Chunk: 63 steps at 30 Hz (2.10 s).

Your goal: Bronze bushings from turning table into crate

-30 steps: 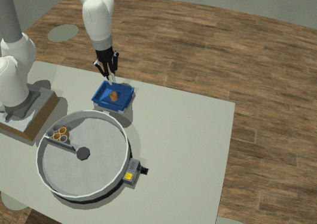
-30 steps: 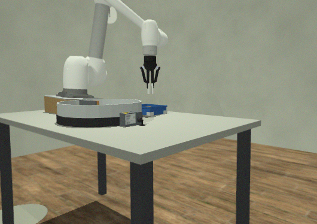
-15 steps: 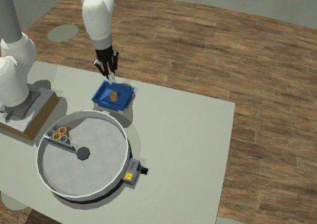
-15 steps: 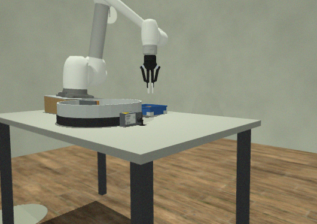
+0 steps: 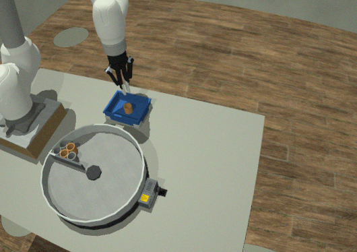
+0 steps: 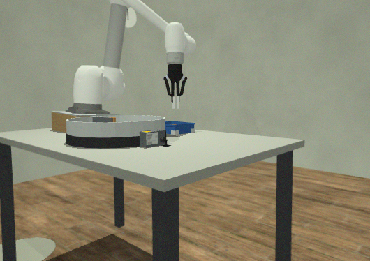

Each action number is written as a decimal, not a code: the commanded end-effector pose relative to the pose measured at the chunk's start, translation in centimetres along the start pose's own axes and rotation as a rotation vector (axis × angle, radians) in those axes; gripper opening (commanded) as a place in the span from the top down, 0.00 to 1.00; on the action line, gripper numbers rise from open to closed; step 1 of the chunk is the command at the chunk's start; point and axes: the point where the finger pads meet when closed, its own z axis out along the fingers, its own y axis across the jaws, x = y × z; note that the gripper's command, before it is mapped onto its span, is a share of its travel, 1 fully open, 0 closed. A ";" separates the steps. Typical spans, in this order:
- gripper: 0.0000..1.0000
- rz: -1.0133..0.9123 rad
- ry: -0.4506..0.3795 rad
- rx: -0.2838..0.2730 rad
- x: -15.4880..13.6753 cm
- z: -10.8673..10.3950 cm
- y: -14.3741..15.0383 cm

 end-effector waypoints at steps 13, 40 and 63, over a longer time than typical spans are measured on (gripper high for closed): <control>0.90 -0.003 -0.003 0.002 -0.2 -0.3 -0.3; 0.90 -0.400 -0.003 0.002 -3.2 -0.2 -16.7; 0.90 -0.756 -0.003 0.003 -5.8 -0.1 -31.3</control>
